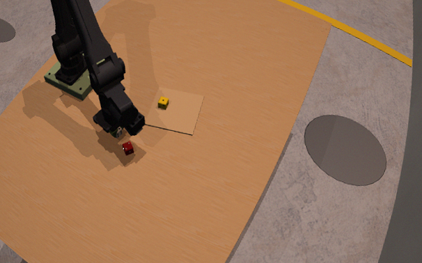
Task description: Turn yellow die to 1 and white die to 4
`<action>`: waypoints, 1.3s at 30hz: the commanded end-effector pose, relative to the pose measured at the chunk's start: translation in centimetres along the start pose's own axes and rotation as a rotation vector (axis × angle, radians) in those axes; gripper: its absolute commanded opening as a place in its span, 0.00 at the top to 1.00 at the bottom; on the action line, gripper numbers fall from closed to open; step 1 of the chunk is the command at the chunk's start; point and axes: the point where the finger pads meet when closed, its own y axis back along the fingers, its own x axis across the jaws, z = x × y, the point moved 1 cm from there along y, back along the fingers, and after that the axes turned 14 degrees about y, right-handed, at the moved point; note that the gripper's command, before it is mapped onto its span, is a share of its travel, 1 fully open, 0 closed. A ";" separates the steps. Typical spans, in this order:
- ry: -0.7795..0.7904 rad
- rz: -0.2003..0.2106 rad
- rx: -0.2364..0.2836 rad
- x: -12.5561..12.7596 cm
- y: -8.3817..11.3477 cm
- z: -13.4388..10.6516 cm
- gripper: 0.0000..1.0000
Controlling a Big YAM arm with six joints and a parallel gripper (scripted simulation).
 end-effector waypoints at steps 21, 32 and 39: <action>-0.001 -0.030 -0.064 -1.4 9.6 1.9 0.80; -0.001 -0.015 -0.035 -0.9 11.5 0.9 0.80; 0.000 -0.018 -0.042 -1.1 11.6 1.3 0.80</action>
